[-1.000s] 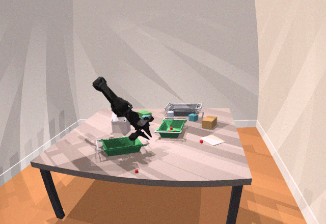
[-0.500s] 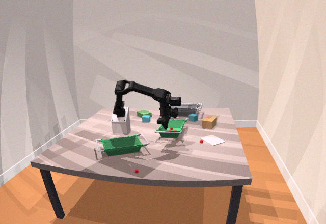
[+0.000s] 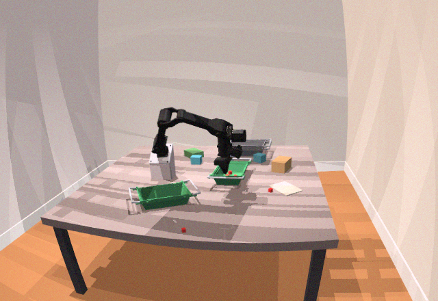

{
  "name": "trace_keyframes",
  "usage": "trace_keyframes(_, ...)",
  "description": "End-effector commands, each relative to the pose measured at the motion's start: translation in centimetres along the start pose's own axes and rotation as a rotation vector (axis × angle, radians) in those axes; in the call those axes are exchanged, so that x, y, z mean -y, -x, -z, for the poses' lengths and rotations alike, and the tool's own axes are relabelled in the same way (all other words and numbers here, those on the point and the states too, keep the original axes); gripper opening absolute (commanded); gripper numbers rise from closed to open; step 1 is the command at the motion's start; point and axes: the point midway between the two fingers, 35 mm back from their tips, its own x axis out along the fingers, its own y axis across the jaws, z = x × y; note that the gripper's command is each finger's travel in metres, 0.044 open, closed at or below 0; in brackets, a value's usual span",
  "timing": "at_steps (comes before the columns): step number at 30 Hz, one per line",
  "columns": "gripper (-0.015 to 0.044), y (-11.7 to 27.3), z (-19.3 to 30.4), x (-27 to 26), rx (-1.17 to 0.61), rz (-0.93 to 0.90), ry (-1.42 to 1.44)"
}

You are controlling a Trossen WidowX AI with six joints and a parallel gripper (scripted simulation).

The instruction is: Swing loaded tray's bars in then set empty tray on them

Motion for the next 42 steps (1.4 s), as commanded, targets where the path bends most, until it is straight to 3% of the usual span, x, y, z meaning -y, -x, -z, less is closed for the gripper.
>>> trace_keyframes(1, 0.0085, -2.2, 0.4, 0.0, -0.014, 0.007, 0.012)
trace_keyframes(7, 0.0085, -4.6, 0.5, 0.1, -0.014, 0.01, 0.013)
trace_keyframes(16, 0.0085, -4.7, 0.5, 0.1, -0.014, 0.01, 0.013)
trace_keyframes(29, 0.0085, -1.5, 0.5, -2.4, -0.015, 0.008, 0.013)
trace_keyframes(42, 0.0085, -1.9, 0.6, -6.2, -0.015, 0.007, 0.013)
